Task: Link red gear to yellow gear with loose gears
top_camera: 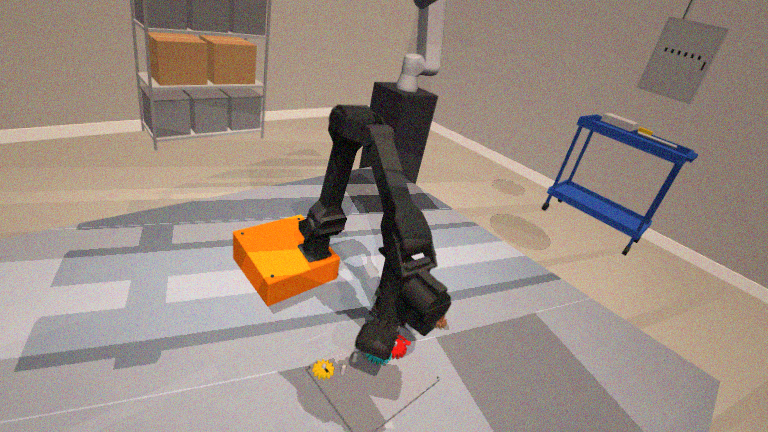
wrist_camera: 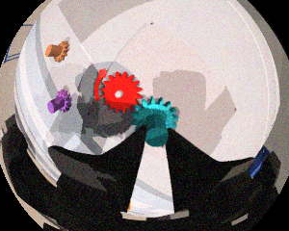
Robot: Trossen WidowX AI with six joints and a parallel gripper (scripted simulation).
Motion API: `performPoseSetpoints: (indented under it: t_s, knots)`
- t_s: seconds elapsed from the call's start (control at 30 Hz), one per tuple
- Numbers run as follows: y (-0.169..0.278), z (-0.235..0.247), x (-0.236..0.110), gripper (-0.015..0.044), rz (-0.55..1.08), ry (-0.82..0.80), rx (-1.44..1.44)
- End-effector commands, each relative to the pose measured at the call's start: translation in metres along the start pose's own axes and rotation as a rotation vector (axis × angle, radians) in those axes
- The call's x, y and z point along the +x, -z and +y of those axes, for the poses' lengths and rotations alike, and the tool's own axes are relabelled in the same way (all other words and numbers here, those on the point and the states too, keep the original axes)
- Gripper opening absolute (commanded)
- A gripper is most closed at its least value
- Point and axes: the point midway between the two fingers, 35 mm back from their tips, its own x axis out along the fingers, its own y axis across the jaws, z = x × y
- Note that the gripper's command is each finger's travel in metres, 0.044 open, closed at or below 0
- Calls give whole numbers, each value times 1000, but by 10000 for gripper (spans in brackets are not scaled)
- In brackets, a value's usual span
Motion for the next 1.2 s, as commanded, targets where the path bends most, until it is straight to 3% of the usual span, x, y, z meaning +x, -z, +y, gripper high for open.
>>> performPoseSetpoints:
  t_s: [0.0, 0.23, 0.8, 1.17]
  knots:
    - [4, 3, 6, 0, 18, -17, 63]
    - [4, 2, -3, 0, 18, -17, 113]
    - [5, 3, 5, 0, 15, -19, -216]
    - [3, 2, 10, 0, 15, -19, -201]
